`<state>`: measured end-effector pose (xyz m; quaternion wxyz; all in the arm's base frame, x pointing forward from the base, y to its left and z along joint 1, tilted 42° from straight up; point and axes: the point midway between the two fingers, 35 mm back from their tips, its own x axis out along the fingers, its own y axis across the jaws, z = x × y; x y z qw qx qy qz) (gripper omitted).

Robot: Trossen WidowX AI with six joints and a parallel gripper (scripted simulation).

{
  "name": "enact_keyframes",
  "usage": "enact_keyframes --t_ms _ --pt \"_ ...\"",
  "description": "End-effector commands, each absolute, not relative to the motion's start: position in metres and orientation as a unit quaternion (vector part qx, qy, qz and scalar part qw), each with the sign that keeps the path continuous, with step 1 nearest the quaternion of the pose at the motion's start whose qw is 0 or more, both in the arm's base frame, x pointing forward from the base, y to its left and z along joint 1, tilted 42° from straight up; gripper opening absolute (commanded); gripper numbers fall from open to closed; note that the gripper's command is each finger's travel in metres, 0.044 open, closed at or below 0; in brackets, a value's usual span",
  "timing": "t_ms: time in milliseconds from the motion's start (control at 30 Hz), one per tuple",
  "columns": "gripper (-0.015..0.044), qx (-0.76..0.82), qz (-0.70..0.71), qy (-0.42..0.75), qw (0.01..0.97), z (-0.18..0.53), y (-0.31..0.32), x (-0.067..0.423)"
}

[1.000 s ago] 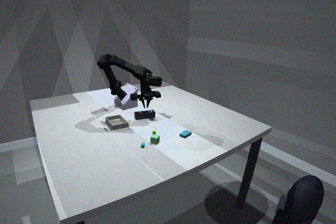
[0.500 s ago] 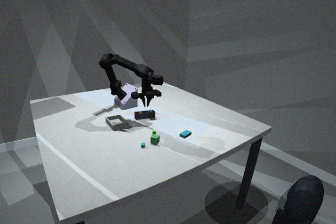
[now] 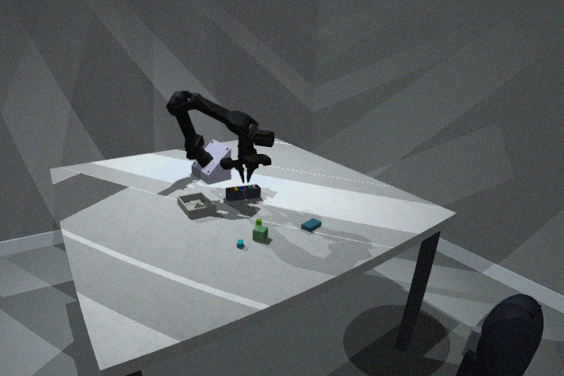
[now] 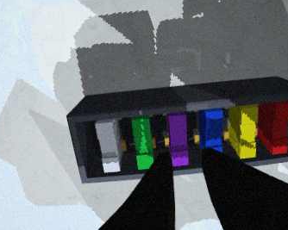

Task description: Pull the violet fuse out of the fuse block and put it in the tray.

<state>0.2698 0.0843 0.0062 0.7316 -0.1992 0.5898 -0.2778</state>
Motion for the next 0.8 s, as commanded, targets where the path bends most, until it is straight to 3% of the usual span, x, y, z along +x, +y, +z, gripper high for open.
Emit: enact_keyframes --t_ms 0,767 --pt "0.0069 -0.204 -0.278 0.591 0.73 0.0011 0.0802 0.2695" --pt "0.0069 -0.204 -0.278 0.59 0.73 -0.0085 0.072 0.2709"
